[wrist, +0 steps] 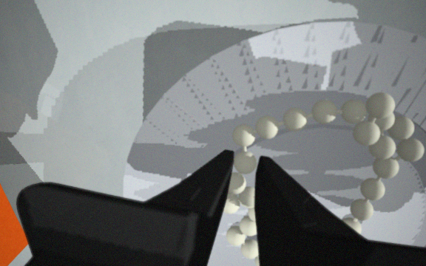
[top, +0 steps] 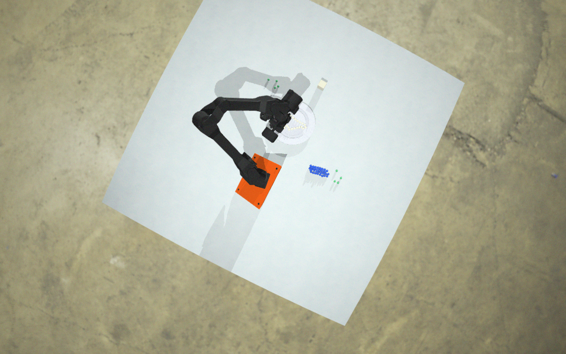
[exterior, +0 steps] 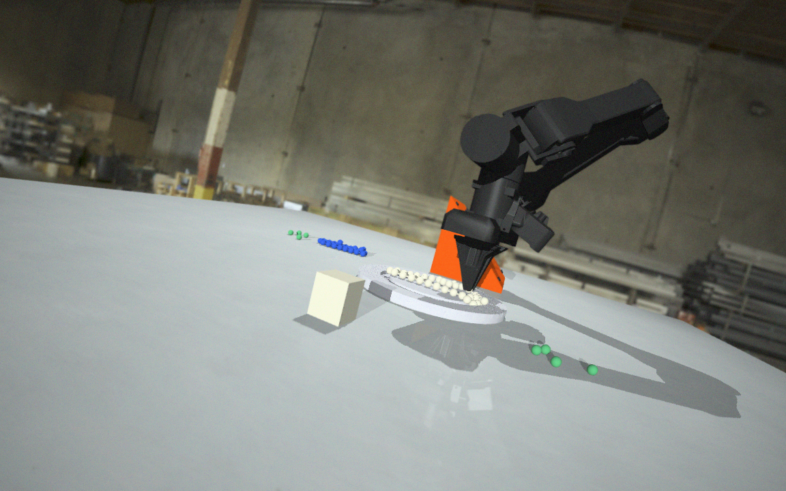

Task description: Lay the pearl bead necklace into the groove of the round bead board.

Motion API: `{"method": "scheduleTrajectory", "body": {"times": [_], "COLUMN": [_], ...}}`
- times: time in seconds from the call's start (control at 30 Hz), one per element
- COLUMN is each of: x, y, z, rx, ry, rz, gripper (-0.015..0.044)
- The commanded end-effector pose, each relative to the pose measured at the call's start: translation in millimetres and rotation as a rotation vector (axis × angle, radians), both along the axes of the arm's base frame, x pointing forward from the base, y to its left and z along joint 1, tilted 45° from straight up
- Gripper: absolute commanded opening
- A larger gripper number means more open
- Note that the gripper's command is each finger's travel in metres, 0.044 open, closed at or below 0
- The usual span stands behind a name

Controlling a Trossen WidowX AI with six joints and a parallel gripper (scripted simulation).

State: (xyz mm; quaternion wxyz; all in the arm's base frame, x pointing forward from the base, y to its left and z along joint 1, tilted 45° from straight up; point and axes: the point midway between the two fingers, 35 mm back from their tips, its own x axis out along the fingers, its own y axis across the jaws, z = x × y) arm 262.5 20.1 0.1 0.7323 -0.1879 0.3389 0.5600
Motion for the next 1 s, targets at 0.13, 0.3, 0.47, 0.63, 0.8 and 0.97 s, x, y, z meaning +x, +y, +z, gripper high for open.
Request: {"method": "scheduleTrajectory", "body": {"times": [0.13,0.3,0.47,0.63,0.8,0.97], "x": [0.3,0.3,0.3,-1.2,-1.7,-10.2], "y": [-0.3,-0.3,-0.3,-3.5,-3.6,0.3], "z": [0.3,0.3,0.3,4.2,4.7,6.8], "rx": [0.0,0.0,0.0,0.005,0.005,0.005], "ry": [-0.001,-0.001,-0.001,0.001,0.001,0.002], "rz": [0.0,0.0,0.0,-0.002,-0.002,-0.002], "gripper": [0.0,0.0,0.0,0.0,0.0,0.0]}}
